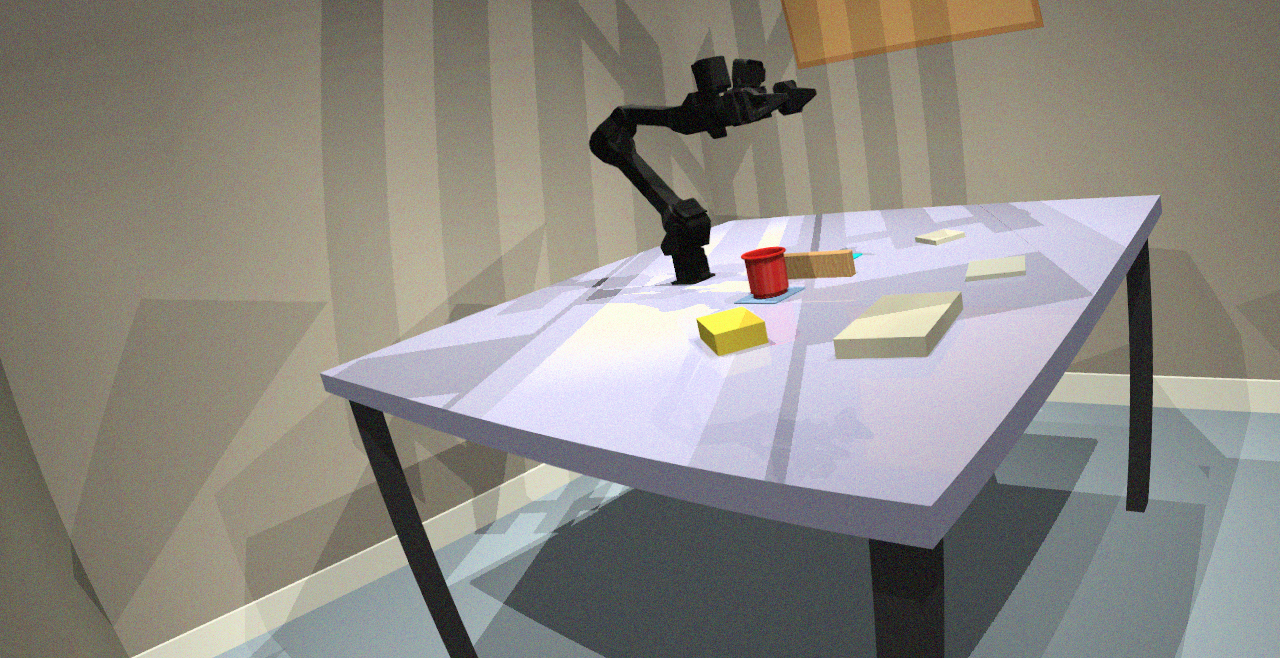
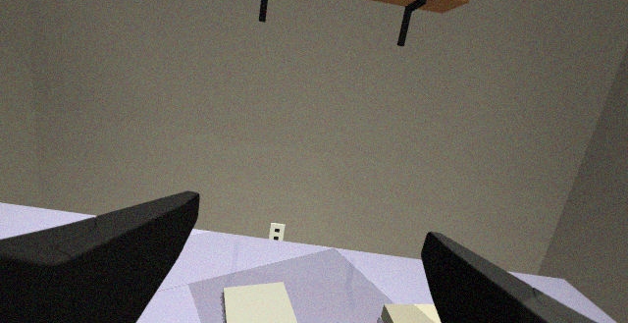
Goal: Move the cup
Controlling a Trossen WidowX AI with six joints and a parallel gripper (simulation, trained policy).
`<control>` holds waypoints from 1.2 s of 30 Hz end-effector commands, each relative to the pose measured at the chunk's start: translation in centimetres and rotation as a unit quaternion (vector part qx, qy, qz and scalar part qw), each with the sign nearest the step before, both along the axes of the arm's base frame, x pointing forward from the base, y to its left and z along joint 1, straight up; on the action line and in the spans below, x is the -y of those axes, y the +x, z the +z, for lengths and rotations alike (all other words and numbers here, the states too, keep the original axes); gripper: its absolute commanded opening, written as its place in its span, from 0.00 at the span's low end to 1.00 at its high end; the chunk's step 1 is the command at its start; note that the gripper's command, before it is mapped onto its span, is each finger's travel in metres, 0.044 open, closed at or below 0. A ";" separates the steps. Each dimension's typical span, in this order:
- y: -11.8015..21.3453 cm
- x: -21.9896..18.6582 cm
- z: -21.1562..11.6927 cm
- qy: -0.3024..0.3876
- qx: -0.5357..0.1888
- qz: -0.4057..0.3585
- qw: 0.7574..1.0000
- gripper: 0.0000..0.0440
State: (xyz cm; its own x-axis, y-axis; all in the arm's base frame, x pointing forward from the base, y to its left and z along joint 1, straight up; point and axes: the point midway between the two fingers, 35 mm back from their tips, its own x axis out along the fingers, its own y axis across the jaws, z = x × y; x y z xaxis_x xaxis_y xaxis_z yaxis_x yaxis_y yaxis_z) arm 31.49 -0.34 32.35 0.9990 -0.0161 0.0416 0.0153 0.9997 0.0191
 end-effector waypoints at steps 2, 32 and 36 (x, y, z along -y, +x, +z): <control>0.1 0.0 -0.2 0.002 -0.008 -0.001 1.000 0.79; 1.1 -3.0 -5.1 0.053 -0.233 0.024 0.971 0.20; 1.1 -3.3 -5.7 0.057 -0.266 0.023 0.962 0.19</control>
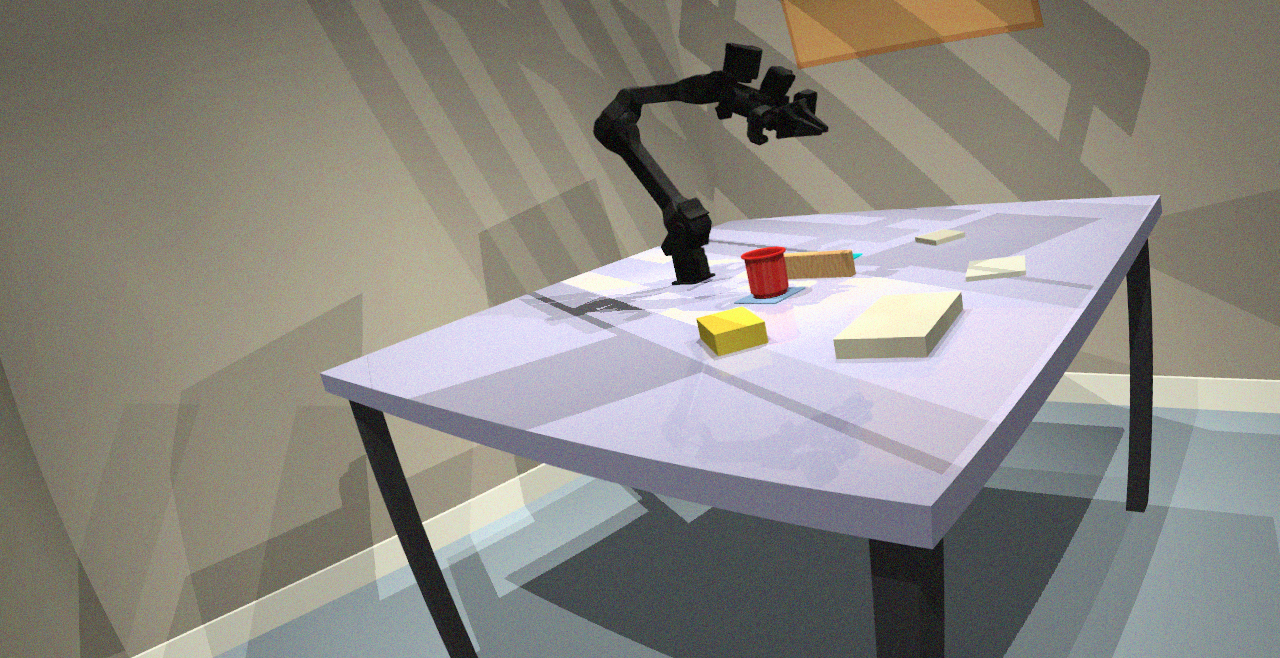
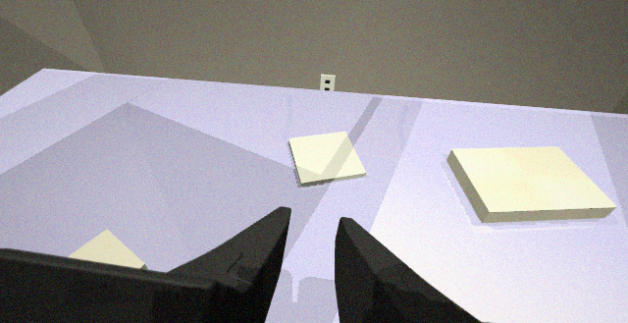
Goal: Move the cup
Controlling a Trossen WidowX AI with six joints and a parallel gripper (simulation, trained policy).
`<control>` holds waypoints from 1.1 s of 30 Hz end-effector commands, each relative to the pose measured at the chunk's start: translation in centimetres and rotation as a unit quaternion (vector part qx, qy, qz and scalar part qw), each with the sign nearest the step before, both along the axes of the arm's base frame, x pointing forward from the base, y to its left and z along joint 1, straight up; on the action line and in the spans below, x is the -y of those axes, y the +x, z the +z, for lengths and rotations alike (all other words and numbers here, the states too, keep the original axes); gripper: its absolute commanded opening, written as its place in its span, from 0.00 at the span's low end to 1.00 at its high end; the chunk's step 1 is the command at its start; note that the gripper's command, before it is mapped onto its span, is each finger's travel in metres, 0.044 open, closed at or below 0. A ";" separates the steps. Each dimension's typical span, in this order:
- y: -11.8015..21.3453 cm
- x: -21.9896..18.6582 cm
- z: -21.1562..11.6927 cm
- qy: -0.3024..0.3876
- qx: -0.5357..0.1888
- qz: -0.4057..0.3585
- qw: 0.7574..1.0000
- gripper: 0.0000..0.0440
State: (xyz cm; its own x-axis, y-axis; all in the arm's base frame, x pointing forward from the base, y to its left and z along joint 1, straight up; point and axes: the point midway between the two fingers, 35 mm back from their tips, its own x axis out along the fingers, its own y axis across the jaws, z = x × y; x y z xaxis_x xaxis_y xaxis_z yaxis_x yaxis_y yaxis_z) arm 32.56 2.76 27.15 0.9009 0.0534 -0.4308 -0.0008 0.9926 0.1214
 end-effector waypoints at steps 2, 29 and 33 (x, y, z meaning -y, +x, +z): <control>0.0 -0.3 -0.8 0.005 -0.043 -0.002 0.999 0.19; -1.3 -0.2 -4.9 -0.027 -0.273 -0.007 0.961 0.25; -1.6 0.1 -5.5 -0.037 -0.307 -0.006 0.951 0.25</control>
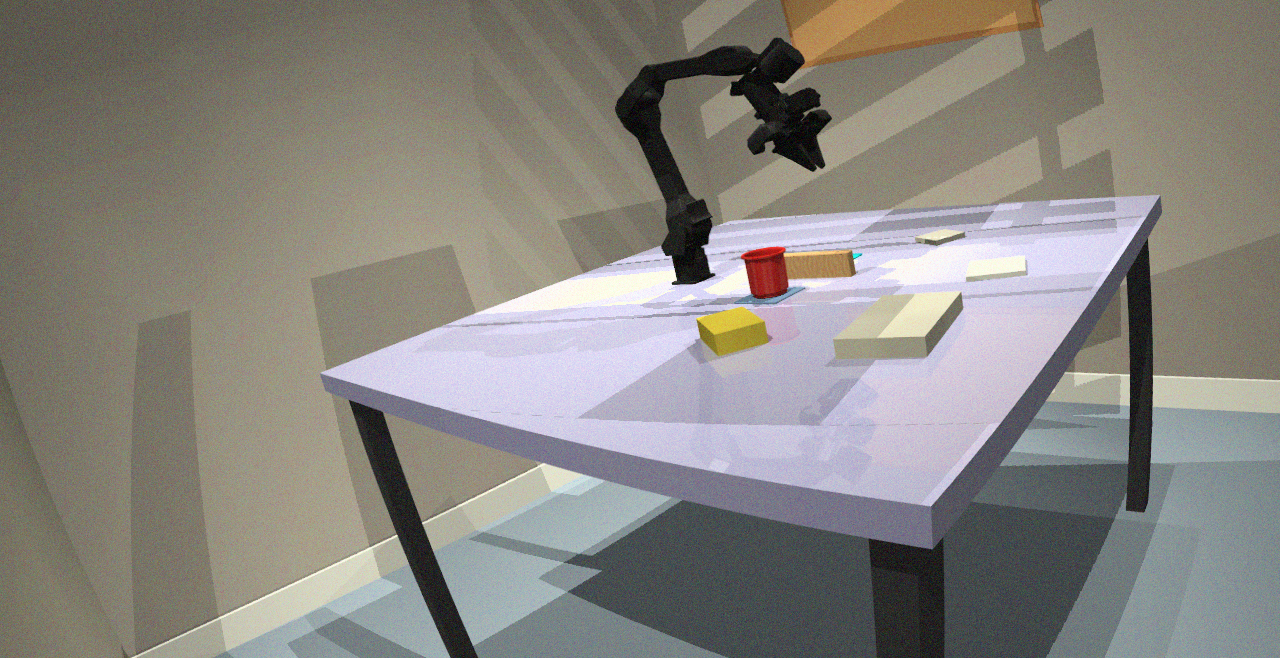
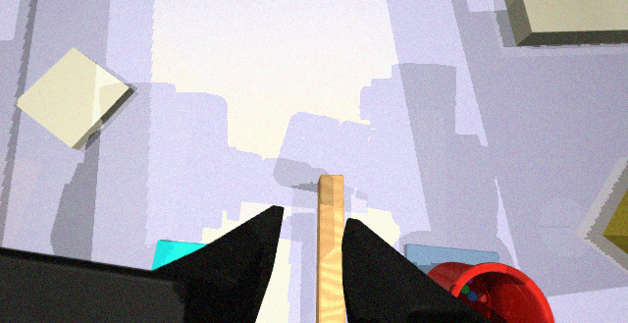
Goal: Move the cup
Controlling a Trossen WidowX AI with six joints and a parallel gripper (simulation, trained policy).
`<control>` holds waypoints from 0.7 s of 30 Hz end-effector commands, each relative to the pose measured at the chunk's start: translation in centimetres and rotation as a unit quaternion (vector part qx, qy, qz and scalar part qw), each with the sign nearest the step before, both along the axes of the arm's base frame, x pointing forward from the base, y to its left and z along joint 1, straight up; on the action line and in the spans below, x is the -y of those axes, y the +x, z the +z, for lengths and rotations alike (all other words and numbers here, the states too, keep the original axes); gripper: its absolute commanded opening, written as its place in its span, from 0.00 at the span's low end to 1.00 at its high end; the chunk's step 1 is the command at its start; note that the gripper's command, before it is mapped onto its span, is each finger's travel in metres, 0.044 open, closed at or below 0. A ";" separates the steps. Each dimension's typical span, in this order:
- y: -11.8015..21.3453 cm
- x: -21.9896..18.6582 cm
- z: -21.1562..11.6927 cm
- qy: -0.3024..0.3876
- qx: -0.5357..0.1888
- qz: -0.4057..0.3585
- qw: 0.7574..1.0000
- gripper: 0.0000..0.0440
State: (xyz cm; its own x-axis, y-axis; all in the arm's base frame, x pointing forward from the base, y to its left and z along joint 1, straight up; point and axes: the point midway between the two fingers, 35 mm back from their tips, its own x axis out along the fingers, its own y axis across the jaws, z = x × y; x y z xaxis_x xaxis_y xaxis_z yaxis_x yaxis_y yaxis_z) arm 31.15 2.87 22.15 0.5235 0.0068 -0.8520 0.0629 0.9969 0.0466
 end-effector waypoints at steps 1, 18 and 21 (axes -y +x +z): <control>-0.3 0.3 -0.6 -0.011 -0.034 0.004 0.999 0.24; -2.0 2.8 -3.0 -0.052 -0.177 0.030 0.982 0.22; -2.3 3.3 -3.5 -0.057 -0.199 0.035 0.978 0.23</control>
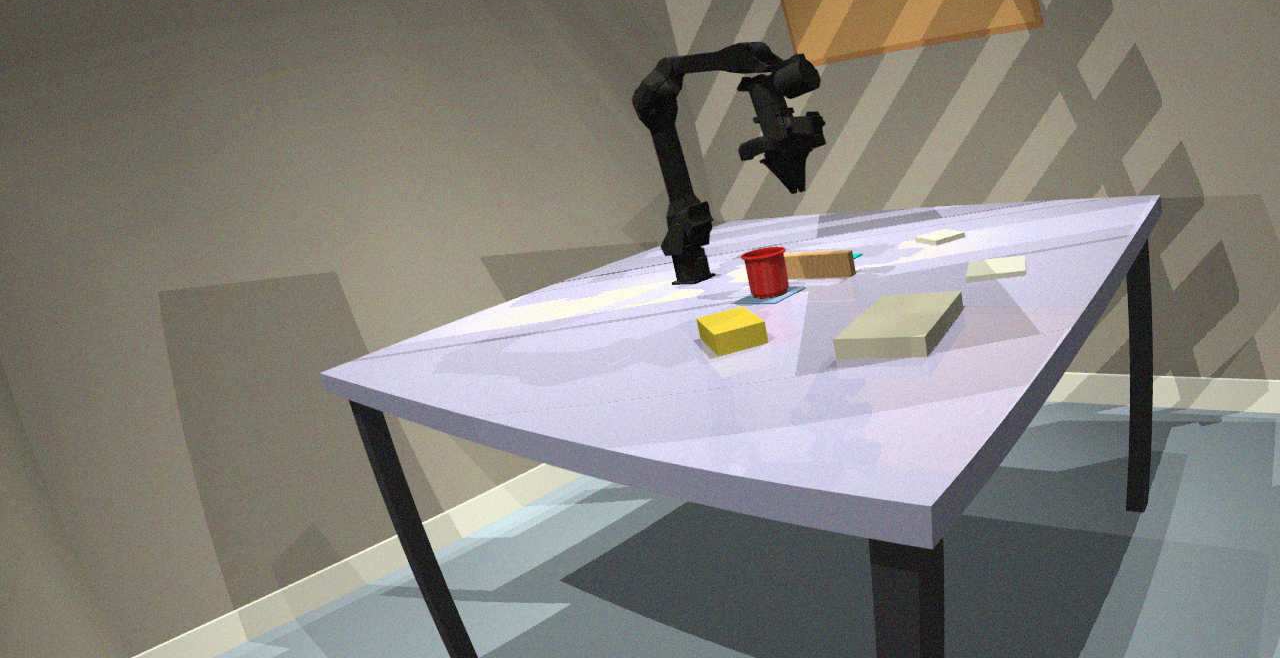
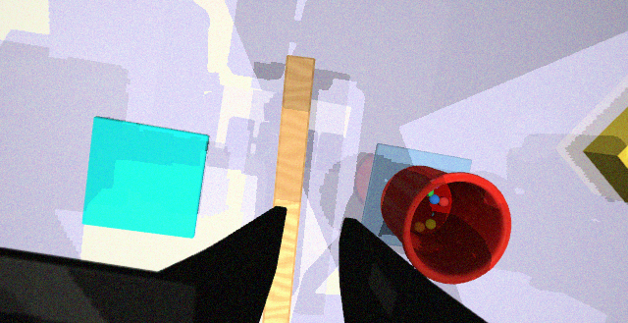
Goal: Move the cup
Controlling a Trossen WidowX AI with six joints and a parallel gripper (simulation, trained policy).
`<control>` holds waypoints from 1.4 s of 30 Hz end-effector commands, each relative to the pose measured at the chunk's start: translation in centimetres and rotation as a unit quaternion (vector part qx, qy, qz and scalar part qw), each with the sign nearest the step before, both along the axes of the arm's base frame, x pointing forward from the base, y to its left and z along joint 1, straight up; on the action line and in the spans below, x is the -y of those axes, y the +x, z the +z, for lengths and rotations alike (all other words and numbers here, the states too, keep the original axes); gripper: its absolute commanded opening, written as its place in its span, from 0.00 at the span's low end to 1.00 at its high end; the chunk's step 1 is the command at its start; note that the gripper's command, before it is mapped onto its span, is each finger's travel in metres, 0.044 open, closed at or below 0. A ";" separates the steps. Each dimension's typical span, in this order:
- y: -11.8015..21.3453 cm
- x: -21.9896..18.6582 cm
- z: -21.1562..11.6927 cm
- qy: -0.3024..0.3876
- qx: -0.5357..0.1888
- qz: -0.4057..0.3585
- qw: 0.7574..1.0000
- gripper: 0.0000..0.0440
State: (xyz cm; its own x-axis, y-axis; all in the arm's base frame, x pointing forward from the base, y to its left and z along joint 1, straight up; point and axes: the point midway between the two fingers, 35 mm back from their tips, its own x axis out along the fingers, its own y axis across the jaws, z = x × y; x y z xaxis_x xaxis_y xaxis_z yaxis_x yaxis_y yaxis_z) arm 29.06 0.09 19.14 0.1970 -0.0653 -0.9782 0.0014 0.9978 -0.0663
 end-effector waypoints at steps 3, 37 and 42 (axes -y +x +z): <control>-0.5 1.1 -1.0 -0.011 -0.044 0.011 0.999 0.23; -1.5 7.0 -9.9 -0.017 -0.157 0.072 0.985 0.32; -1.7 7.4 -11.7 -0.011 -0.166 0.094 0.982 0.33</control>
